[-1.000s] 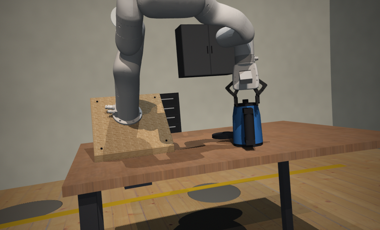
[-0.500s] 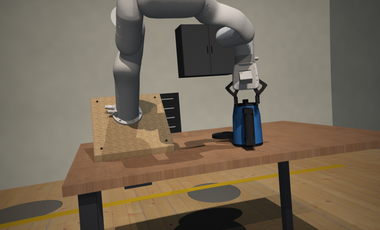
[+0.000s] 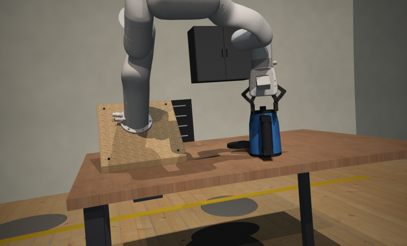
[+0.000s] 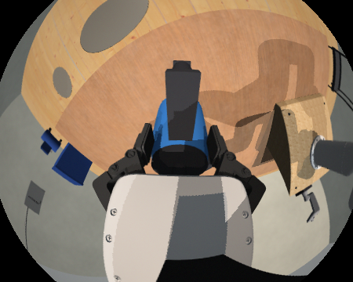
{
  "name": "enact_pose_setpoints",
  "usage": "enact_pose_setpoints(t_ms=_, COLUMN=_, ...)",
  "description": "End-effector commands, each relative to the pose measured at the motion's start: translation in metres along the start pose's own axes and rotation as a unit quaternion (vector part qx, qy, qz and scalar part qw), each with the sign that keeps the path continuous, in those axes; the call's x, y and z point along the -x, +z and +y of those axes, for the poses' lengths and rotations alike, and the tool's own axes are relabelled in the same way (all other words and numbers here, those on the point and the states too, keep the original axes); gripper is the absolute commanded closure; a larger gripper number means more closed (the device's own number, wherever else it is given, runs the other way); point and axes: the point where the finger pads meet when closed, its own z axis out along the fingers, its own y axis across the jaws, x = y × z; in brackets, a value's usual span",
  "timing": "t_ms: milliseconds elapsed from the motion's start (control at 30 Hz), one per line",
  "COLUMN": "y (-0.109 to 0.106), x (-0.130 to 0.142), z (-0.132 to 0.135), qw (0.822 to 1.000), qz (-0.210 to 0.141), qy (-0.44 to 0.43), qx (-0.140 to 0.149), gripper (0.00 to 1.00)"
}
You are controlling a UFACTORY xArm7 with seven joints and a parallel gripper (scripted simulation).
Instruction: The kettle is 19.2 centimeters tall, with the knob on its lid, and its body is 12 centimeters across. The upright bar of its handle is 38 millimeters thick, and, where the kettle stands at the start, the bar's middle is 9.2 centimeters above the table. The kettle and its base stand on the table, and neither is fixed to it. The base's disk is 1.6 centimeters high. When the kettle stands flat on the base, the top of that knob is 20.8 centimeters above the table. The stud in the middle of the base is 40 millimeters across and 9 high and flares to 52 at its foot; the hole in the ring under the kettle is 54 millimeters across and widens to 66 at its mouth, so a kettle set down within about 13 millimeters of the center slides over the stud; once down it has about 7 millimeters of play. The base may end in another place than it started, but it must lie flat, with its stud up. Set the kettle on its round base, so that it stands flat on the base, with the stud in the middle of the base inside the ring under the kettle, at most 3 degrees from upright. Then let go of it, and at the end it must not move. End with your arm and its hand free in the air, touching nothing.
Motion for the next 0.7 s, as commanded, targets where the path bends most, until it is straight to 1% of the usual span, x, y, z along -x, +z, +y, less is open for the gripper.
enact_pose_setpoints(t_ms=0, y=0.002, x=0.001, z=-0.001, qw=1.000, qz=-0.001, qy=0.000, qx=-0.002, gripper=0.19)
enact_pose_setpoints(t_ms=133, y=0.010, x=0.001, z=-0.001, qw=1.000, qz=-0.001, qy=0.000, qx=-0.002, gripper=0.19)
enact_pose_setpoints(t_ms=200, y=0.010, x=0.001, z=-0.001, qw=1.000, qz=-0.001, qy=0.000, qx=-0.002, gripper=0.19)
enact_pose_setpoints(t_ms=467, y=0.027, x=0.001, z=-0.001, qw=1.000, qz=-0.001, qy=0.000, qx=-0.002, gripper=0.19)
enact_pose_setpoints(t_ms=667, y=0.030, x=0.001, z=-0.001, qw=1.000, qz=-0.001, qy=0.000, qx=-0.002, gripper=0.19)
